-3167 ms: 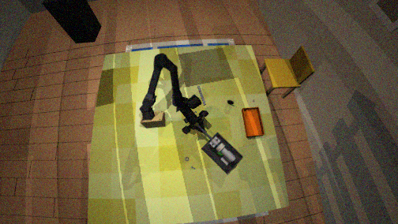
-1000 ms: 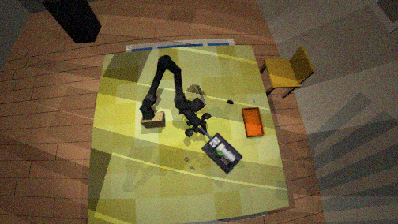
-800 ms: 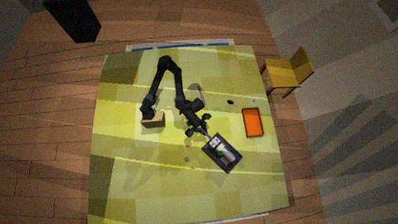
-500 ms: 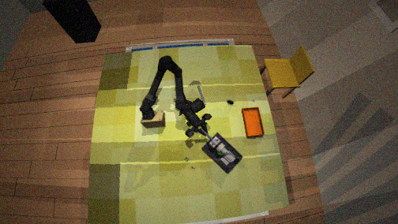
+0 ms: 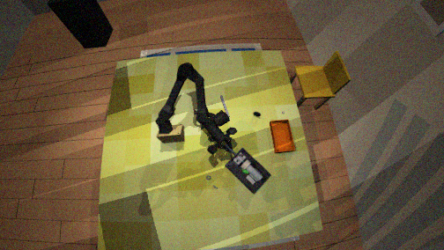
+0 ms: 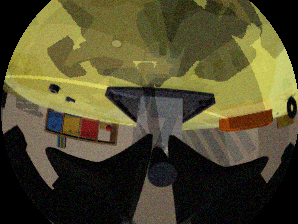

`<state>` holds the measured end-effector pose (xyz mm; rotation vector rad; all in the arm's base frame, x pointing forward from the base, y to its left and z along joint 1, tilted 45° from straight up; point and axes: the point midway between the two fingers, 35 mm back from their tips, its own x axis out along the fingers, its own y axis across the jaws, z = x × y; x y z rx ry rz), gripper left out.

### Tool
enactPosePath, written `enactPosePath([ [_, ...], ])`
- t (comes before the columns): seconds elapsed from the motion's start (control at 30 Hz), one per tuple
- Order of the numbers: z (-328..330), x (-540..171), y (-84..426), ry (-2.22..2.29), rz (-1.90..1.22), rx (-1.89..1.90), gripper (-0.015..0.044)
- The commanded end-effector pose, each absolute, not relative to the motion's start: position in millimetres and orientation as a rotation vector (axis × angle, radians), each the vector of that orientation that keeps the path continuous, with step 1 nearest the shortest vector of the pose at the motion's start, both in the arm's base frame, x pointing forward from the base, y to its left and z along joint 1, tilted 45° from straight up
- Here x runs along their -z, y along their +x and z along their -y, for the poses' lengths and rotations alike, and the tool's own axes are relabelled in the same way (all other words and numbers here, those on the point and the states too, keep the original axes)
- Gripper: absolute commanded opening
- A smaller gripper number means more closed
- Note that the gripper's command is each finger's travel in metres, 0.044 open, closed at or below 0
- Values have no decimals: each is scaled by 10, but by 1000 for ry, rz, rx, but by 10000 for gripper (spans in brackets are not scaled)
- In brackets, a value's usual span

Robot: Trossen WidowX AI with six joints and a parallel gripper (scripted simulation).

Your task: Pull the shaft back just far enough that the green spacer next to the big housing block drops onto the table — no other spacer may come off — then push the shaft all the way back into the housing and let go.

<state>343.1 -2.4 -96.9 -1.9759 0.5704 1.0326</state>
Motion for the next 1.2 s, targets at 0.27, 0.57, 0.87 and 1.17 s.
enactPosePath([
  [0.27, 47, 996, 3484, -1981, -570, -1032, 0],
  [0.57, 61, 1014, 3507, -1981, -570, -1031, 0],
  [0.87, 76, 1031, 3531, -1981, -570, -1031, 0],
  [1.17, 90, 1049, 3555, -1982, -570, -1031, 0],
])
